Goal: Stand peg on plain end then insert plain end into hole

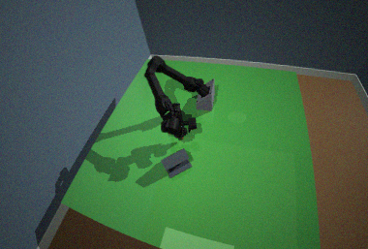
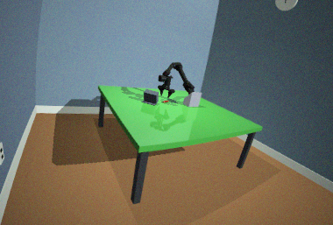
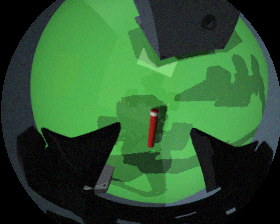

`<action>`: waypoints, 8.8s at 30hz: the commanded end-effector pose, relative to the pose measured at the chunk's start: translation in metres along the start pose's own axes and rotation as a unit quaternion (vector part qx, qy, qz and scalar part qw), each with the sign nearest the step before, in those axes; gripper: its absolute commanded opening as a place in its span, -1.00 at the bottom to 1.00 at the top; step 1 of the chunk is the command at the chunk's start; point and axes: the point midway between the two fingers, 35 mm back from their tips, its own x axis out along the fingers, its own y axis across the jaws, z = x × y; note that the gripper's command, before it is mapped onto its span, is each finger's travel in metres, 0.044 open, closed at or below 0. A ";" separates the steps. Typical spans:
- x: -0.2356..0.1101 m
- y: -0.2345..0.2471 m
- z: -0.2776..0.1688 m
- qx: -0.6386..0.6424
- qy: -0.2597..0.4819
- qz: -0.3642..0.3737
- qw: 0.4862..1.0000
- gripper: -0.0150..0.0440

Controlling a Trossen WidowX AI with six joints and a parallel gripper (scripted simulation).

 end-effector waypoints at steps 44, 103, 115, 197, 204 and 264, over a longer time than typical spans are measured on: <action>0.051 0.001 -0.004 -0.003 0.003 -0.001 1.000 -0.12; 0.031 0.000 -0.019 -0.003 -0.156 -0.001 0.988 -0.33; 0.026 0.000 -0.025 -0.003 -0.207 -0.001 0.978 -0.33; 0.010 0.000 -0.077 -0.006 -0.534 0.000 0.846 -0.33; 0.010 0.001 -0.082 -0.007 -0.559 0.001 0.829 -0.33; 0.020 0.004 -0.102 -0.004 -0.641 0.007 0.768 -0.33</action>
